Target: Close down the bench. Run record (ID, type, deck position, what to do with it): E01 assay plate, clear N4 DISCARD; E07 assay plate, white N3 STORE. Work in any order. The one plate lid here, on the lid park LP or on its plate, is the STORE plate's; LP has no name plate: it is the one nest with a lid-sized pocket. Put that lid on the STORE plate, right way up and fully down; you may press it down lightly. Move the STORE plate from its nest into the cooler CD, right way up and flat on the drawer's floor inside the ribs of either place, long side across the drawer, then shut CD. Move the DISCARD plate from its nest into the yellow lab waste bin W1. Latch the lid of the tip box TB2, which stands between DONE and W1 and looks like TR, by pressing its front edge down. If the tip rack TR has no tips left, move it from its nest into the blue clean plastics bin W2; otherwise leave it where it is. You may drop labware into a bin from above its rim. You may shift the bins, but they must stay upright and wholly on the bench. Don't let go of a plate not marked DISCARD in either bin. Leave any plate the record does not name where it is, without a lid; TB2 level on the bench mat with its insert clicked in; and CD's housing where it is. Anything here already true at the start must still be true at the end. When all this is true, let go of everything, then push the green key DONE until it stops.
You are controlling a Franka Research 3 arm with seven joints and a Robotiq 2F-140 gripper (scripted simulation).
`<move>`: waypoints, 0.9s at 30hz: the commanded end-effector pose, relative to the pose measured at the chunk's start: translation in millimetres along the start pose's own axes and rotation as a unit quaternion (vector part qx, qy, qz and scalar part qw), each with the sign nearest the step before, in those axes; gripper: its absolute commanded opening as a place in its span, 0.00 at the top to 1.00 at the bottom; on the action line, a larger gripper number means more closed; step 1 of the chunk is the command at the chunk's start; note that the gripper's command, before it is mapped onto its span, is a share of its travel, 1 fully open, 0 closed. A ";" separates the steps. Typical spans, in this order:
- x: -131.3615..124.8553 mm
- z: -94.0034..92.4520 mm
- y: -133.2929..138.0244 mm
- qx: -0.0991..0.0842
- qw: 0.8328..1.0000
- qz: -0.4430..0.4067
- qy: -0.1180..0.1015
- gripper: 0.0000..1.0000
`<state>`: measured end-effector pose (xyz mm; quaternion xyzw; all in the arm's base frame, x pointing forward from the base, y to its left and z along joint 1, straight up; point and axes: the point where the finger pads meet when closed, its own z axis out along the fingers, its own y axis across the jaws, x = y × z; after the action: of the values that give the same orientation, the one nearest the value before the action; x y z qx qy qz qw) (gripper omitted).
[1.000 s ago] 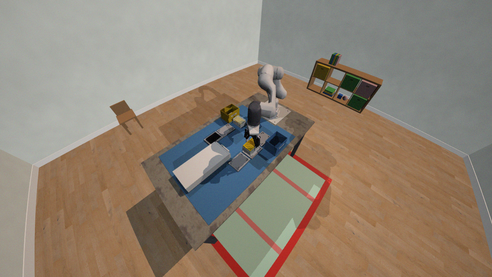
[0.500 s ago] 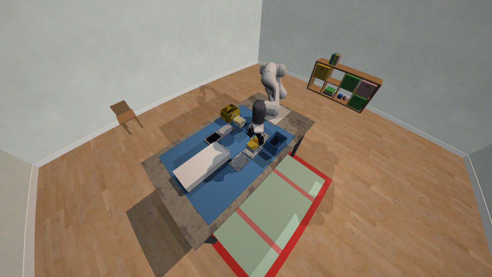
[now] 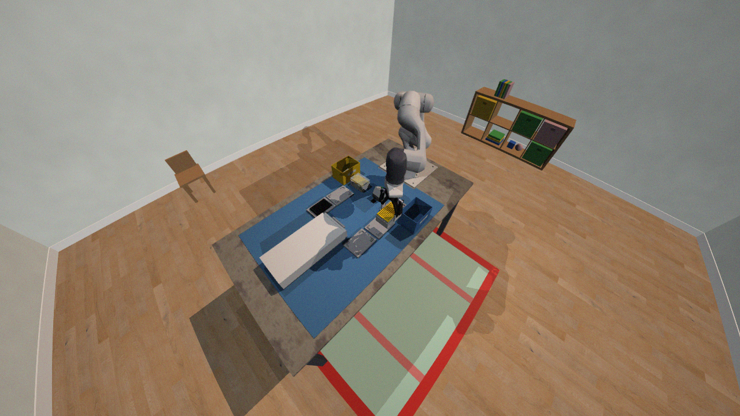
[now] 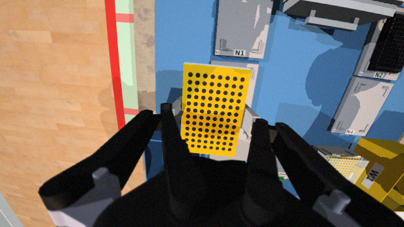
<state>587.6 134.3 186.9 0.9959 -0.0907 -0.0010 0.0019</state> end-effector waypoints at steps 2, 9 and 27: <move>-4.4 -1.9 -6.6 0.004 1.000 0.006 0.004 1.00; -21.9 -1.8 -13.1 0.004 1.000 0.006 0.004 1.00; -61.8 -1.6 -28.2 0.004 1.000 0.006 0.004 1.00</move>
<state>536.0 166.0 186.9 0.9958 -0.0918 0.0001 0.0014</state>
